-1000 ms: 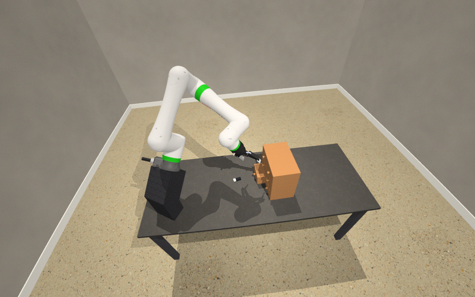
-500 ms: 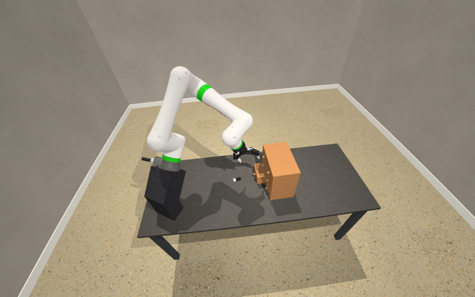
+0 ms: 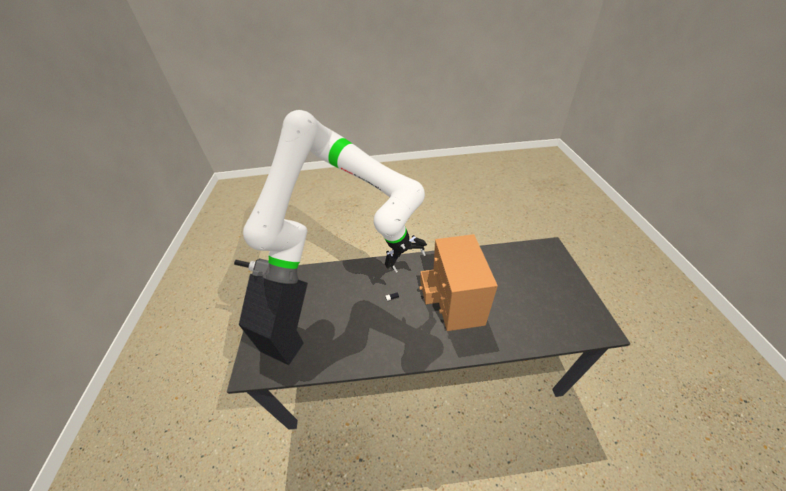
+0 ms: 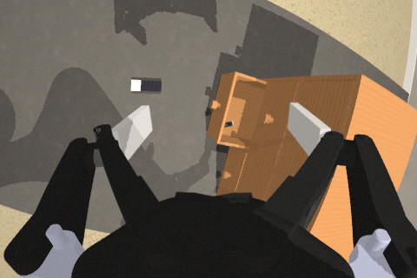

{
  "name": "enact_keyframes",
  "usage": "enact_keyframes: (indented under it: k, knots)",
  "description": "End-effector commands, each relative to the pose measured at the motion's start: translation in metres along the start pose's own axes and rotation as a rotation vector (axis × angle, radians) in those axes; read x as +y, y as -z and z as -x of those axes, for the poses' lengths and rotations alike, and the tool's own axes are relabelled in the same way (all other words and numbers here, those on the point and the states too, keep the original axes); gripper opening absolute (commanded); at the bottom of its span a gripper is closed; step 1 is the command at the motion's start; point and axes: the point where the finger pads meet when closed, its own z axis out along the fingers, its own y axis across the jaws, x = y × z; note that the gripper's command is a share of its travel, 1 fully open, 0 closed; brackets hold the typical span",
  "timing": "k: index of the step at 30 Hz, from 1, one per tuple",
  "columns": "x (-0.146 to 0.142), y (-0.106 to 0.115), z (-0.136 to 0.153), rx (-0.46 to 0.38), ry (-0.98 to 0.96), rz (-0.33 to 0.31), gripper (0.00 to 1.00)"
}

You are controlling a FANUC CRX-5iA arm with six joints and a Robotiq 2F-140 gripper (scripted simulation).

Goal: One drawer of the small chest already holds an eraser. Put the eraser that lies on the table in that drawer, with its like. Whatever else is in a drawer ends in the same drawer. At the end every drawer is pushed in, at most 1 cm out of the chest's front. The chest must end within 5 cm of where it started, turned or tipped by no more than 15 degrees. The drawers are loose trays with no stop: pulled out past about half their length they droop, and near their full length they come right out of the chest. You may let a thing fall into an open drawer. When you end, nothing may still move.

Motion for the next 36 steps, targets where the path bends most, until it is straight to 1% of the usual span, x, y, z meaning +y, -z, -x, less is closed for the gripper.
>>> enact_keyframes:
  k: [1,11,13,28,30,36]
  knots:
    - [-0.003,0.006,-0.002,0.004,0.137,-0.041,1.00]
    - [-0.009,0.018,-0.007,0.014,0.446,-0.134,1.00]
    - [-0.009,0.018,-0.007,0.014,0.446,-0.134,1.00]
    - [-0.018,0.034,-0.014,0.027,0.830,-0.250,1.00]
    - [-0.018,0.034,-0.014,0.027,0.830,-0.250,1.00]
    - [-0.020,0.039,-0.016,0.031,0.950,-0.286,1.00]
